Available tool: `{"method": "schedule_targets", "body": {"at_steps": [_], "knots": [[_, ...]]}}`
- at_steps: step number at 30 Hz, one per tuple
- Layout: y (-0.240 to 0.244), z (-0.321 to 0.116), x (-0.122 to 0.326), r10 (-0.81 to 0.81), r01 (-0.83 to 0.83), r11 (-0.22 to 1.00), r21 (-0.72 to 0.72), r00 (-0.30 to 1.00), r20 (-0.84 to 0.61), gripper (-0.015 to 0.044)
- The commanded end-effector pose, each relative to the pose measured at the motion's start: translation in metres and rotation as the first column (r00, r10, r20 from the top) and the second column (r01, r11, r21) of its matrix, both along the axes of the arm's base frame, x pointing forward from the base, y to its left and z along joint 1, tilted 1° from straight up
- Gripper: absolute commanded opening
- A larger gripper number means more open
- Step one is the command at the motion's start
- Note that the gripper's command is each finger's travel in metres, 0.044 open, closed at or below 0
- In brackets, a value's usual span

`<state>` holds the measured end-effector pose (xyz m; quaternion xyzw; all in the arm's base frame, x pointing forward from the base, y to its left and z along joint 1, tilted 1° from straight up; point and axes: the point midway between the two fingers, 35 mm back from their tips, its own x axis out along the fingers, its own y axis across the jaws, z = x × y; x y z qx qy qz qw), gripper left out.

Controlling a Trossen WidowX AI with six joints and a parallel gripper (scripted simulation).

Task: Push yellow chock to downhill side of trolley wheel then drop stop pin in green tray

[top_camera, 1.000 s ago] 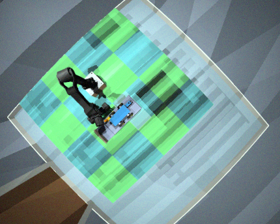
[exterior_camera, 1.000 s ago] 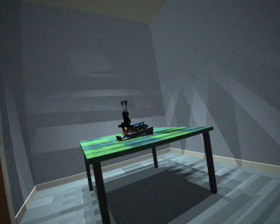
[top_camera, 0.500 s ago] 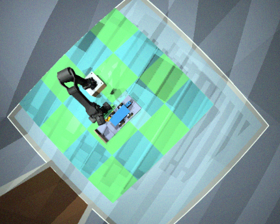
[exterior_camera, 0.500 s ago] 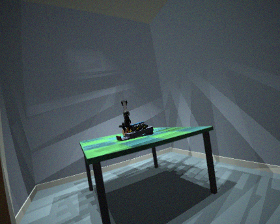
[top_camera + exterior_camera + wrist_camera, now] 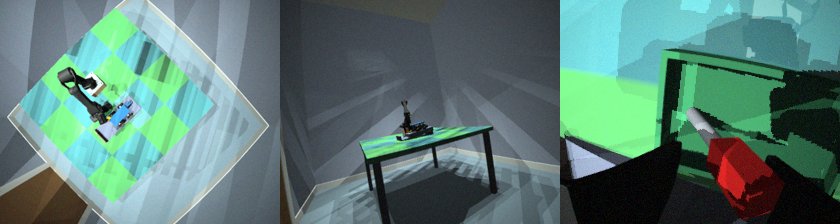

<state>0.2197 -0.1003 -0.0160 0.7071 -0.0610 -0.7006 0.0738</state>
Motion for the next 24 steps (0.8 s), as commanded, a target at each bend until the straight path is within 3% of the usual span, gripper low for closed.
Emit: {"method": "schedule_targets", "body": {"at_steps": [1,24], "knots": [[0.002,-0.002,-0.001,-0.002,0.002,1.000,-0.003,1.000,-0.003,0.0190],[0.014,-0.010,0.000,-0.002,0.002,1.000,-0.002,1.000,-0.003,0.0190]]}}
